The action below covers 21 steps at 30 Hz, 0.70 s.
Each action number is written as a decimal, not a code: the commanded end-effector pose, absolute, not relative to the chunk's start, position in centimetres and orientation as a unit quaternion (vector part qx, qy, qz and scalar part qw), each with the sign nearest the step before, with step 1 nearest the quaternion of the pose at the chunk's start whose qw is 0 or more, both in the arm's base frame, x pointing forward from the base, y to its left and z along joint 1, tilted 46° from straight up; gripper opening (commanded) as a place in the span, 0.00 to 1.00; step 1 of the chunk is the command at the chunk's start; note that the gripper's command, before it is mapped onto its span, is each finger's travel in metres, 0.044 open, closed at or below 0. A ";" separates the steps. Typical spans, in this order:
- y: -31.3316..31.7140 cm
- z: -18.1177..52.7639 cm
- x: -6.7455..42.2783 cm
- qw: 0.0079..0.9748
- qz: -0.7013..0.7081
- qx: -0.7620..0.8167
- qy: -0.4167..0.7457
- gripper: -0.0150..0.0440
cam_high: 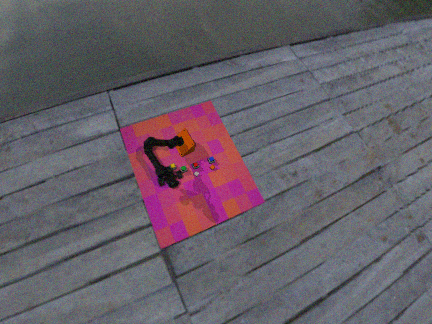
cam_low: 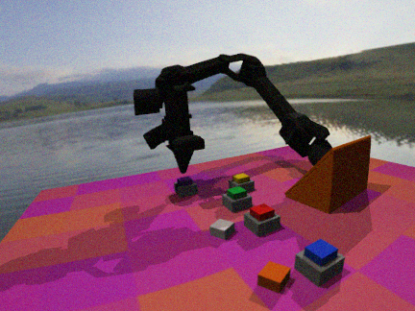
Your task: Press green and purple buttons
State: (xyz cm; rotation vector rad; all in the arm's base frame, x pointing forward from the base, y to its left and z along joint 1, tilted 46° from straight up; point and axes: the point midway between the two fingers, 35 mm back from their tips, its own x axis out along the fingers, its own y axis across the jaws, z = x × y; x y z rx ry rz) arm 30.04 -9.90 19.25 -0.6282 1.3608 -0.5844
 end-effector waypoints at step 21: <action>-11.7 17.5 30.2 0.692 -0.261 -0.284 0.611 0.29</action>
